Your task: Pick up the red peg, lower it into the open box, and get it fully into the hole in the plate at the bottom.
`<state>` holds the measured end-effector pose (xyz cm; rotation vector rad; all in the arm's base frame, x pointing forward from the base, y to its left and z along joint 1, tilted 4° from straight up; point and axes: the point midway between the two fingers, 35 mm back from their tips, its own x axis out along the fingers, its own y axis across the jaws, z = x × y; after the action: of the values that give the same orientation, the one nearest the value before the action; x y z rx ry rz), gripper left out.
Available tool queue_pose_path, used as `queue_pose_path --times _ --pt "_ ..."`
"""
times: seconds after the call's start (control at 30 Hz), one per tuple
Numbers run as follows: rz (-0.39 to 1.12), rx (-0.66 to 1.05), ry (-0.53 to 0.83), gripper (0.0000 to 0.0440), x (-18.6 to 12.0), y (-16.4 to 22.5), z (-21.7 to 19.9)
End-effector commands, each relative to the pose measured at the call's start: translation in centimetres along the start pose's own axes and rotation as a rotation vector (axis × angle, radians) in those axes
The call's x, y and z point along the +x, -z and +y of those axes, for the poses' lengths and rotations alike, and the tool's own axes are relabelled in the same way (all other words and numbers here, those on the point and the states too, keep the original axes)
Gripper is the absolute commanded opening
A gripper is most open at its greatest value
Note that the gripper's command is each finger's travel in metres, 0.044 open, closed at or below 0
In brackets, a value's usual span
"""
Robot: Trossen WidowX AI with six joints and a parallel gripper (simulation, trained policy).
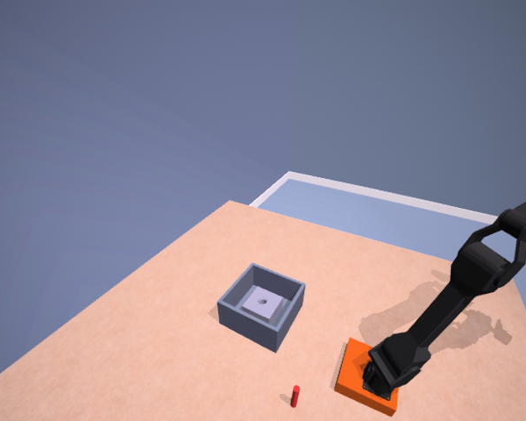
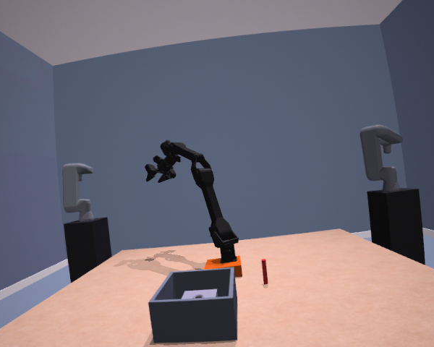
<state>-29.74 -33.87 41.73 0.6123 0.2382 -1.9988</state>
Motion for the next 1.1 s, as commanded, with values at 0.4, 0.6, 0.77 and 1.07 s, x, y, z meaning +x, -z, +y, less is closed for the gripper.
queue_pose_path --times 0.4,0.6,0.77,1.07 --pt "0.247 0.001 -0.124 0.0440 3.6 6.6 11.5" --pt "0.375 -0.015 -0.166 0.0440 3.9 11.0 18.2" --pt "0.465 -0.050 -0.193 0.0440 3.0 14.7 23.3" --pt "0.587 -0.151 -0.236 0.0440 -1.1 21.3 30.9"
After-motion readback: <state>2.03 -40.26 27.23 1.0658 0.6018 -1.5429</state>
